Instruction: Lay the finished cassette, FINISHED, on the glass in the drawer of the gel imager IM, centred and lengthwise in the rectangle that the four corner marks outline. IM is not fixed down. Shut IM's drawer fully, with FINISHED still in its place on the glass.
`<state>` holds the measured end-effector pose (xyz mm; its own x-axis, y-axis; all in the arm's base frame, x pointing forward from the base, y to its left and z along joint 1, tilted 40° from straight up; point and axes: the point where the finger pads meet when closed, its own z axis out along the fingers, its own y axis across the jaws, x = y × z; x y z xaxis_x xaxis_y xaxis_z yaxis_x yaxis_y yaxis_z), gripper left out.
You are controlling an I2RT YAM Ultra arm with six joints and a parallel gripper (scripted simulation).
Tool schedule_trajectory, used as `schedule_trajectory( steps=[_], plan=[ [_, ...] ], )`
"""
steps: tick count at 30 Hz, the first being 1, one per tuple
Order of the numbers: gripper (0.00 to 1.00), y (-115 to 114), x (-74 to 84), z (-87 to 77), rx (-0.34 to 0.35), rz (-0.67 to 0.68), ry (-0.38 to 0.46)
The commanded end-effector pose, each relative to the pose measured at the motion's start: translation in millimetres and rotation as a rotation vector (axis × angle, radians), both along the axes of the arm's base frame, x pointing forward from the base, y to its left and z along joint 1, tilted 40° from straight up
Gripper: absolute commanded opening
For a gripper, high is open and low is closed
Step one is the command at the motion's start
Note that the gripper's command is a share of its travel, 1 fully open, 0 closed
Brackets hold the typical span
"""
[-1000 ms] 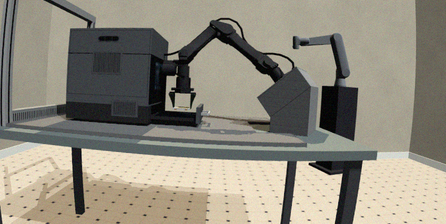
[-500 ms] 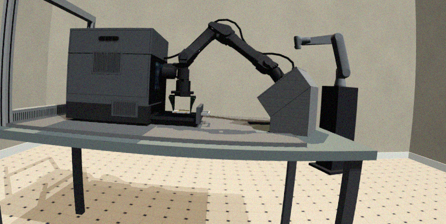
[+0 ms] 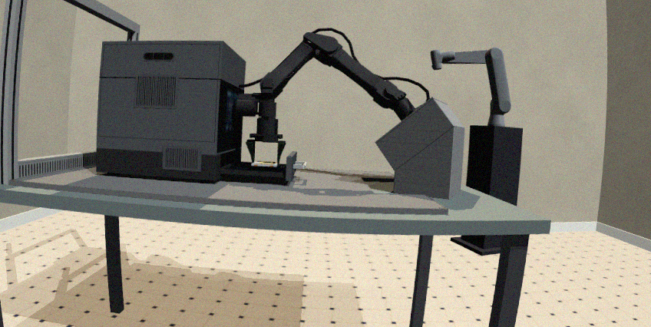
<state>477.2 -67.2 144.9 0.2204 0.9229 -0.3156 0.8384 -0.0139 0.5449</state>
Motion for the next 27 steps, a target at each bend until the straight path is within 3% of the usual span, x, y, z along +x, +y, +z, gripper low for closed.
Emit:
schedule_trajectory(
  steps=[1, 5, 6, 11, 22, 23, 27],
  plan=[
    [0.00, 0.9, 8.9, 20.1, -0.007, 0.008, -0.052],
    [0.00, -0.4, 9.9, 13.4, -0.006, 0.006, -0.038],
    [0.00, -1.1, 7.8, 26.7, -0.005, 0.004, -0.064],
    [0.00, 1.2, 10.7, 13.8, -0.008, 0.010, -0.036],
    [0.00, -2.6, 13.7, 15.0, -0.006, 0.006, -0.044],
    [0.00, 2.6, 12.6, 27.5, -0.006, 0.015, -0.069],
    [0.00, 1.4, 13.9, 15.2, -0.007, 0.014, -0.038]
  ],
)
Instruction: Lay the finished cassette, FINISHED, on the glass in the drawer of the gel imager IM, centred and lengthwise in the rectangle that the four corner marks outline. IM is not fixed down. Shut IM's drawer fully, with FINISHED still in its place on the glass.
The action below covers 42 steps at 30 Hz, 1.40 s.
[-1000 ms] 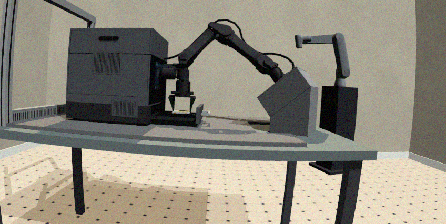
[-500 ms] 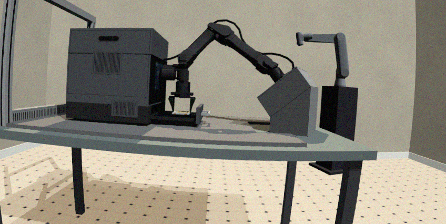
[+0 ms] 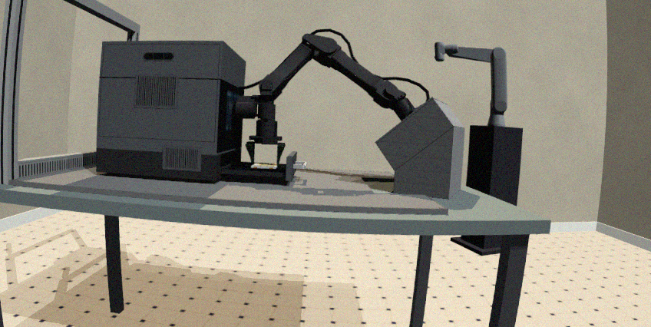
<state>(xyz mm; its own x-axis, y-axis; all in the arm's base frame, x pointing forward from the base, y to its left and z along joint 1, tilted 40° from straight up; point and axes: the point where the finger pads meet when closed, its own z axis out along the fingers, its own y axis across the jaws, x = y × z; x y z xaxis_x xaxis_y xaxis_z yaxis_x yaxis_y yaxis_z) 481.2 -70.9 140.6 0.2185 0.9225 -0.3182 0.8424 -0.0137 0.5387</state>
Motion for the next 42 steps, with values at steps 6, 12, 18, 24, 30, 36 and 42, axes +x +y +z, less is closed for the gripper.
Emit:
schedule_trajectory(
  steps=[6, 12, 18, 24, 30, 36, 42],
  plan=[
    [0.00, 1.9, 13.0, 22.3, -0.005, 0.010, -0.065],
    [0.00, -0.2, 14.4, 16.7, -0.005, 0.007, -0.057],
    [0.00, 0.1, 13.7, 22.0, -0.005, 0.009, -0.067],
    [0.00, -0.3, 14.2, 11.6, -0.005, 0.010, -0.051],
    [0.00, -1.2, 11.1, 9.6, -0.006, 0.008, -0.046],
    [0.00, -1.3, 5.6, 5.4, -0.006, 0.008, -0.033],
    [0.00, 0.0, 8.7, 6.3, -0.002, 0.007, -0.036]
  ],
)
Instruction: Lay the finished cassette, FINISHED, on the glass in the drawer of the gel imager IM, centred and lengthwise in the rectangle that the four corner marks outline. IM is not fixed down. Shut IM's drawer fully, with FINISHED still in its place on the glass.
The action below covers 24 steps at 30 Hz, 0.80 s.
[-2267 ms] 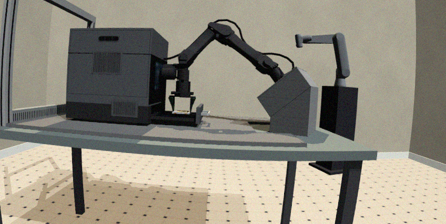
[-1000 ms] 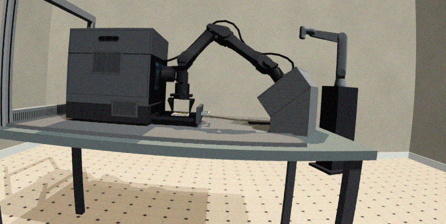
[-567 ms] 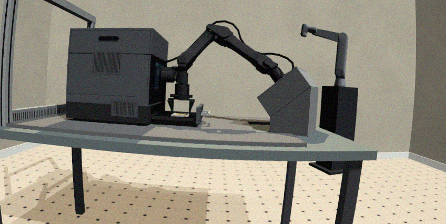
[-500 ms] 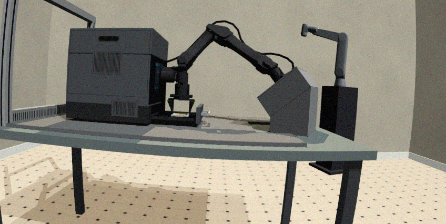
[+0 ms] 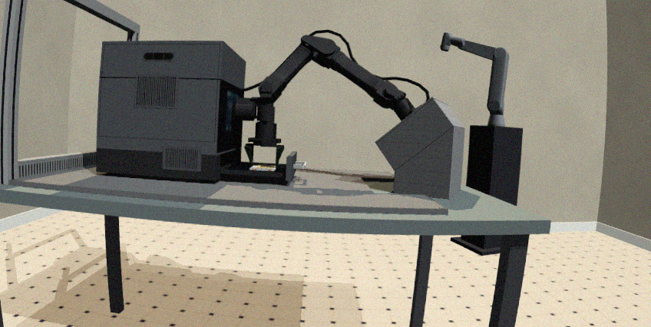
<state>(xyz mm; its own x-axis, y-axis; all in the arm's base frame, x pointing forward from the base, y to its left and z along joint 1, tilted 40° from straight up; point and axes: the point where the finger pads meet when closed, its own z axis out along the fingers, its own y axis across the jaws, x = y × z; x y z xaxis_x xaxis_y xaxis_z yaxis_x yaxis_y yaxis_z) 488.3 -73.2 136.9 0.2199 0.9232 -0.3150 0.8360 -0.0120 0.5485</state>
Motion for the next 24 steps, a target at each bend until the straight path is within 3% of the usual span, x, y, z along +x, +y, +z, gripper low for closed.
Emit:
schedule_trajectory(
  steps=[1, 24],
  plan=[
    [0.00, 2.3, 1.6, 10.0, -0.003, 0.004, -0.025],
    [0.00, -1.1, -2.9, 11.4, -0.009, 0.003, -0.032]
  ],
)
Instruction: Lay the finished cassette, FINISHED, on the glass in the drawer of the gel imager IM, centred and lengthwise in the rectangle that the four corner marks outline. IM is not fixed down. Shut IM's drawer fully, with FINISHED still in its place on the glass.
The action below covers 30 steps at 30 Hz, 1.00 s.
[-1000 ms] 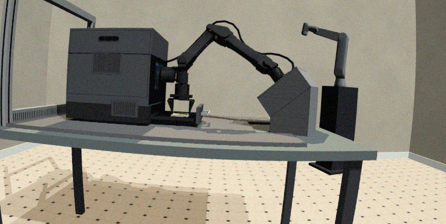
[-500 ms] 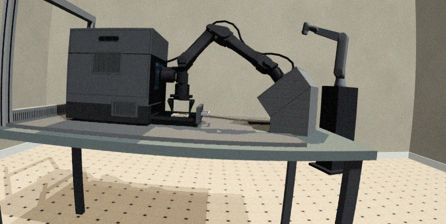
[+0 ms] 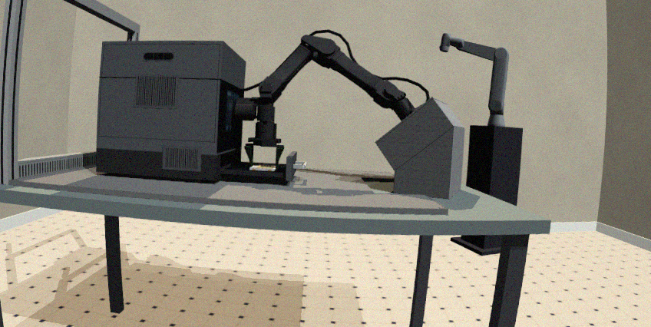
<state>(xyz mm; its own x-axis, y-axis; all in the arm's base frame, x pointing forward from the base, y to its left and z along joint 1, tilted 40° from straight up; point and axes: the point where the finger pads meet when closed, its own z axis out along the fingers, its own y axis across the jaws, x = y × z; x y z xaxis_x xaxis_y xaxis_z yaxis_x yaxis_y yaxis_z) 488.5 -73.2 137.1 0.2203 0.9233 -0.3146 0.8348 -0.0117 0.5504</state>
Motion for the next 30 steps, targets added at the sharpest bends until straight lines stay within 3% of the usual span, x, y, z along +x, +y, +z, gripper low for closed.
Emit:
schedule_trajectory(
  steps=[1, 11, 12, 30],
  plan=[
    [0.00, -1.2, -3.2, 11.2, -0.008, 0.002, -0.030],
    [0.00, -0.9, -4.9, 14.4, -0.008, 0.002, -0.020],
    [0.91, -0.9, -4.9, 14.4, -0.008, 0.002, -0.020],
    [0.91, -0.9, -4.9, 14.4, -0.008, 0.001, -0.020]
  ],
)
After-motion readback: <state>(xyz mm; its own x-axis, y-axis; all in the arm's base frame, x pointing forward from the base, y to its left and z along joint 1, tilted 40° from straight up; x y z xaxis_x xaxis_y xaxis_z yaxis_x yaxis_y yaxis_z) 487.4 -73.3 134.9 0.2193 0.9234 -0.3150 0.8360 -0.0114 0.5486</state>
